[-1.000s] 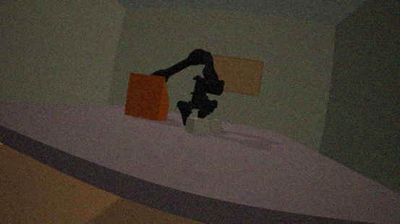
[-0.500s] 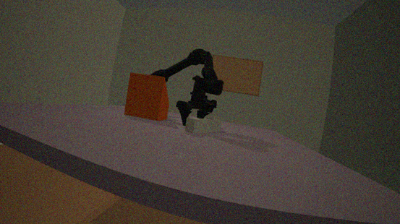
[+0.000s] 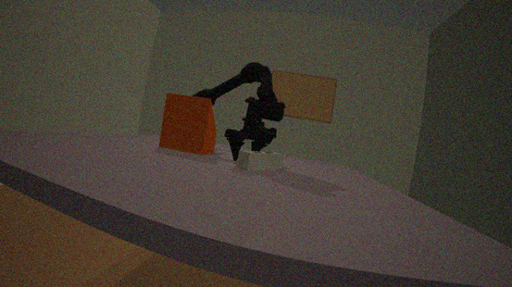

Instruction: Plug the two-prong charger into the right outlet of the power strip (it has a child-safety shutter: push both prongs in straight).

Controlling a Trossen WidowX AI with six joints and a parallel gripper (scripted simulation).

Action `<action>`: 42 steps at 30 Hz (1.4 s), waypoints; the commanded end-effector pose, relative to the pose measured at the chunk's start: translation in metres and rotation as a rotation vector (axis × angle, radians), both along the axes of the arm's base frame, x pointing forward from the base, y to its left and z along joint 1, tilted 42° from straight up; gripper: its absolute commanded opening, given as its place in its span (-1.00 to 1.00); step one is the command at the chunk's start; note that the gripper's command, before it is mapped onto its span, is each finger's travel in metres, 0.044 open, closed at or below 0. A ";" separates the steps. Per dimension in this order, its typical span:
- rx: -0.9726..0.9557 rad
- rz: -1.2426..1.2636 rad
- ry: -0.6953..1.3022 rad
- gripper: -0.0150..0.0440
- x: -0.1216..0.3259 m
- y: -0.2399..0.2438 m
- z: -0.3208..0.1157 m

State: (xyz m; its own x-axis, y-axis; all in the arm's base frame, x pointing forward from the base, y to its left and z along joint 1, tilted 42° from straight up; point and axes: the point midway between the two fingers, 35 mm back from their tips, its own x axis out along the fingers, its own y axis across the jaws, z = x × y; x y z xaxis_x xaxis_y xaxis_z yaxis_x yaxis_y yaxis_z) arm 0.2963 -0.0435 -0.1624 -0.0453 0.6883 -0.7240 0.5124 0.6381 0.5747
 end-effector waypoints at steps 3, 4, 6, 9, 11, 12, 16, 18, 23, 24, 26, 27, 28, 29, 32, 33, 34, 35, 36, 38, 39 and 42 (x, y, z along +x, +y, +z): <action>-0.006 -0.002 -0.002 1.00 -0.001 0.000 0.002; -0.006 -0.002 -0.003 1.00 -0.002 0.000 0.002; -0.007 -0.002 -0.004 1.00 -0.002 0.001 0.002; -0.007 -0.002 -0.004 1.00 -0.003 0.001 0.003; -0.007 -0.002 -0.004 1.00 -0.004 0.002 0.003; -0.007 -0.002 -0.003 1.00 -0.005 0.002 0.003; -0.007 -0.002 -0.003 1.00 -0.008 0.004 0.004; -0.007 -0.002 -0.003 1.00 -0.010 0.004 0.005; -0.007 -0.002 -0.003 1.00 -0.014 0.006 0.006; -0.007 -0.002 -0.003 1.00 -0.015 0.007 0.007; -0.007 -0.002 -0.003 1.00 -0.017 0.008 0.007; -0.007 -0.002 -0.003 1.00 -0.018 0.008 0.007; -0.007 -0.002 -0.003 1.00 -0.018 0.008 0.008; -0.007 -0.002 -0.003 1.00 -0.019 0.009 0.008; -0.007 -0.002 -0.002 1.00 -0.022 0.010 0.009; -0.007 -0.002 -0.002 1.00 -0.023 0.010 0.009; -0.007 -0.002 -0.002 1.00 -0.024 0.011 0.009; -0.007 -0.002 -0.002 1.00 -0.024 0.011 0.010; -0.007 -0.002 -0.002 1.00 -0.025 0.012 0.010; -0.007 -0.002 -0.002 1.00 -0.027 0.012 0.011; -0.007 -0.002 -0.002 1.00 -0.028 0.013 0.011; -0.006 -0.002 -0.002 1.00 -0.031 0.014 0.012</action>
State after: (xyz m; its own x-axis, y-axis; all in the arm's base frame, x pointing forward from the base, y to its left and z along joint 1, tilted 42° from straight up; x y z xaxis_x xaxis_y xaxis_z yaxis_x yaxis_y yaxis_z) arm 0.2678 -0.0297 -0.1535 -0.0448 0.6878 -0.7245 0.5128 0.6382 0.5742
